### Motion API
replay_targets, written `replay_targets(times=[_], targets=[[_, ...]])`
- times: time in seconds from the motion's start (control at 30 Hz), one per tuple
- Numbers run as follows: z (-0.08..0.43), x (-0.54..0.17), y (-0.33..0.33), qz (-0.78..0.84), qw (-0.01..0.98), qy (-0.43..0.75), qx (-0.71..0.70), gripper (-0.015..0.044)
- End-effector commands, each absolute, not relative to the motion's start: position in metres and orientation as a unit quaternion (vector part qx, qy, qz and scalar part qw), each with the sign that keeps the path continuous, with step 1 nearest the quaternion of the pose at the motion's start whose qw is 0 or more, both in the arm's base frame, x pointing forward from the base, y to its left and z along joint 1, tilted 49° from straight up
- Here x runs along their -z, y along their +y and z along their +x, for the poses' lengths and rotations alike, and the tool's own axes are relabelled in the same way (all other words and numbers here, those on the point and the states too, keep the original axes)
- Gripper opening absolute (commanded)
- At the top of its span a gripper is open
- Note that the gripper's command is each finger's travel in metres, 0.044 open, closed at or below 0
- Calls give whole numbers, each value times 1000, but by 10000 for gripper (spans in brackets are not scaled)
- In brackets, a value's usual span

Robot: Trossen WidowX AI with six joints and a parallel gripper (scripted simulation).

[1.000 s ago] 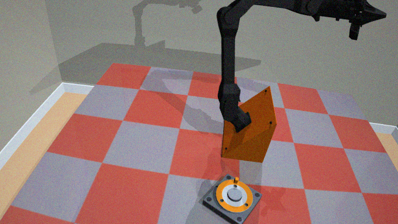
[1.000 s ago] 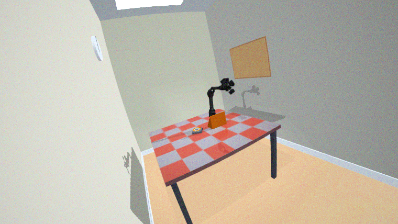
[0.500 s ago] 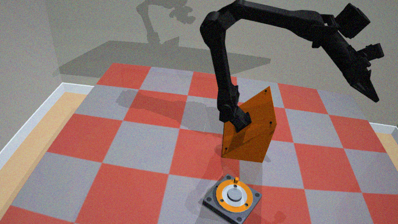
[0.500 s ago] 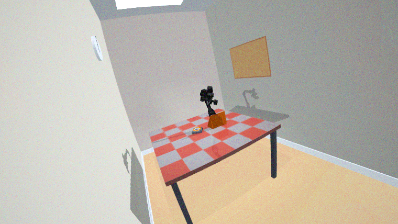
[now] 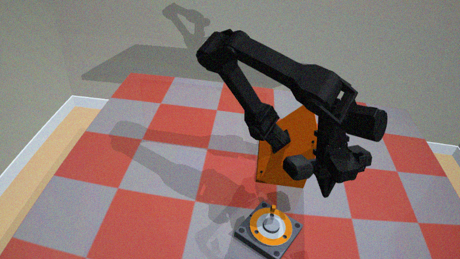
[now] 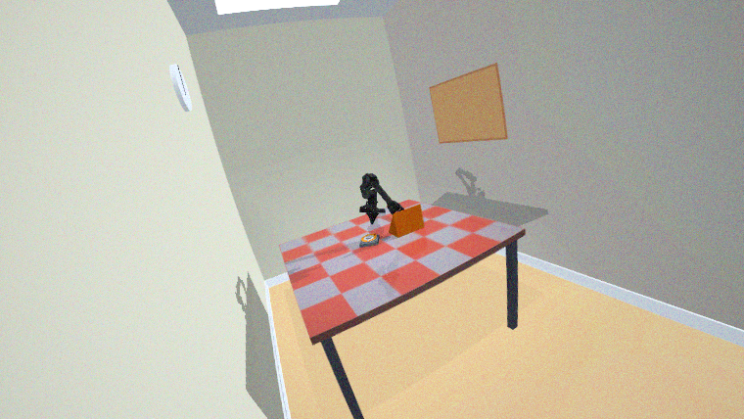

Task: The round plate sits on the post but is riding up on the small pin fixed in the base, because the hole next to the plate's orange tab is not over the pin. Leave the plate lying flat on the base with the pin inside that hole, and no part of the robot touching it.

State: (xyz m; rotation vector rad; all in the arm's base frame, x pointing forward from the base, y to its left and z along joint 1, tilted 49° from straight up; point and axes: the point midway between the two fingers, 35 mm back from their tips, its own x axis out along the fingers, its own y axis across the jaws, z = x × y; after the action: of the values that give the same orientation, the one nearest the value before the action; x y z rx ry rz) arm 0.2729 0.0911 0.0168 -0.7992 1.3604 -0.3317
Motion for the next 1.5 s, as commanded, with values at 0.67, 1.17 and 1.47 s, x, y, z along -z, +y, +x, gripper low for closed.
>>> replay_targets(times=[0.67, 1.17, 1.47], targets=[[224, 0, -32, -242, 619, 665, 341, 0], [219, -11, -41, -242, 619, 665, 341, 0], [217, -18, -48, -242, 618, 665, 342, 0]])
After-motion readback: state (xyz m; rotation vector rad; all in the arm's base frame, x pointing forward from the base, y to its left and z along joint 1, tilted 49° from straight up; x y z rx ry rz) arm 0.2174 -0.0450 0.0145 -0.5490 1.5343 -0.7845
